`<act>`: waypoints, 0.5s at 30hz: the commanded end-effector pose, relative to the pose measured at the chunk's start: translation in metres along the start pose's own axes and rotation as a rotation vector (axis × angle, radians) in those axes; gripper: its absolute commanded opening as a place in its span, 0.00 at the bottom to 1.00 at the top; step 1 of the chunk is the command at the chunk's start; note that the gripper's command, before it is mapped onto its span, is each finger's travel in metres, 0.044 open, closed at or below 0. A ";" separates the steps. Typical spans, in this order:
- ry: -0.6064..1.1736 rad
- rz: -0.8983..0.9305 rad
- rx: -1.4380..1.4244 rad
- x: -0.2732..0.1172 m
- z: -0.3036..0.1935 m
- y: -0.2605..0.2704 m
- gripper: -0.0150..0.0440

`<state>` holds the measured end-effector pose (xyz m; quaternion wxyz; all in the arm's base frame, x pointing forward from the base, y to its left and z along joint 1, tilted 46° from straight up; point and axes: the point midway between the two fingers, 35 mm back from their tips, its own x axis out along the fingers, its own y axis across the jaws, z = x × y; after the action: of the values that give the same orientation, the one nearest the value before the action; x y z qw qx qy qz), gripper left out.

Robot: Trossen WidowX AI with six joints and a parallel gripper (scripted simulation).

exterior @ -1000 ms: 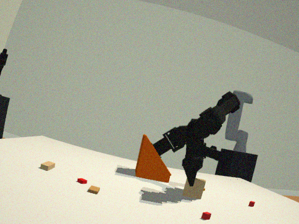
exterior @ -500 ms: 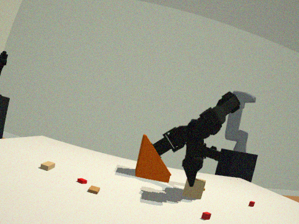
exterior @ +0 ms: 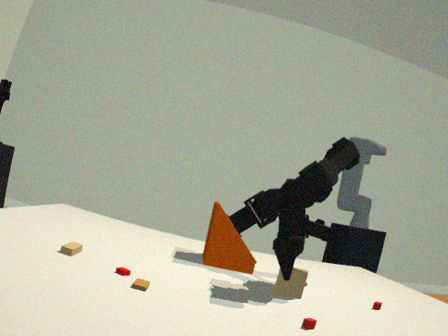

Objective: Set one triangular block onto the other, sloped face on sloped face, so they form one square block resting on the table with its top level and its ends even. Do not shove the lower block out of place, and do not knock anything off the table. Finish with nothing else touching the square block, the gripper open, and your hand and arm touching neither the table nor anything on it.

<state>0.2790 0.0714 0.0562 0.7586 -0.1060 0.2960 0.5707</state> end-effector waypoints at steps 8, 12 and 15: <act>0.000 0.000 -0.001 0.000 0.000 0.000 1.00; 0.002 -0.001 0.000 -0.002 0.000 -0.001 1.00; 0.017 -0.008 0.001 -0.029 -0.003 -0.006 1.00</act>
<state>0.2765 0.0642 0.0603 0.7553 -0.1056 0.3001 0.5731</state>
